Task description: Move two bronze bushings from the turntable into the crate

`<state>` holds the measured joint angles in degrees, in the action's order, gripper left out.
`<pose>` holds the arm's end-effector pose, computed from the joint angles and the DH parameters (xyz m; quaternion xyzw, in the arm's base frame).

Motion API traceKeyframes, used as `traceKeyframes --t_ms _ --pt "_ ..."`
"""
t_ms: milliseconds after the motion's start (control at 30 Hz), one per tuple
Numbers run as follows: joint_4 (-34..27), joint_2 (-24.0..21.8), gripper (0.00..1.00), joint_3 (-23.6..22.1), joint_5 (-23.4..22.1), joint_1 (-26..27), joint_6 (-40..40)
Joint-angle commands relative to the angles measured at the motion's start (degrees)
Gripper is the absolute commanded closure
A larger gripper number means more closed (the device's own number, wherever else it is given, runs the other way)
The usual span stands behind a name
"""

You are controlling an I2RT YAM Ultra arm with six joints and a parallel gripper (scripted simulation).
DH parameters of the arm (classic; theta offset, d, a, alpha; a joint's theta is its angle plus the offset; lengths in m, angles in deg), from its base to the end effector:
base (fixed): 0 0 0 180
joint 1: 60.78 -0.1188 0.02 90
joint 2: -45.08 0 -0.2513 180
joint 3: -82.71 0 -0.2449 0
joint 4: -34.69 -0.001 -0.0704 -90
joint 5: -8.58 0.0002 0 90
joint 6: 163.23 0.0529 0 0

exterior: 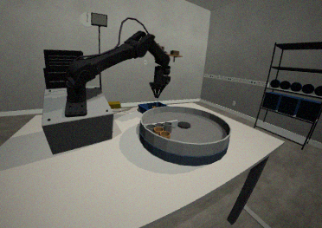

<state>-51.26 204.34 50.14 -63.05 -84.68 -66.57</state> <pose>0.4435 0.1794 0.0381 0.1583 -0.9722 0.1713 0.0226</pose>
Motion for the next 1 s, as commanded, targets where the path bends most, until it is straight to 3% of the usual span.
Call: traceKeyframes --t_ms 0,100,167,667,733,967 --pt "2.9 -3.6 0.85 -2.9 0.4 0.4 -1.4" --pt "4.5 -5.6 0.85 -6.4 0.5 0.6 -2.0" --pt "4.5 -5.6 0.85 -6.4 0.5 0.6 -2.0" --pt "14.7 -19.0 0.85 -28.7 1.0 5.7 -8.3" --pt "14.7 -19.0 0.85 -28.7 1.0 5.7 -8.3" --pt "20.1 -26.9 0.85 -40.7 1.3 10.0 -13.8"
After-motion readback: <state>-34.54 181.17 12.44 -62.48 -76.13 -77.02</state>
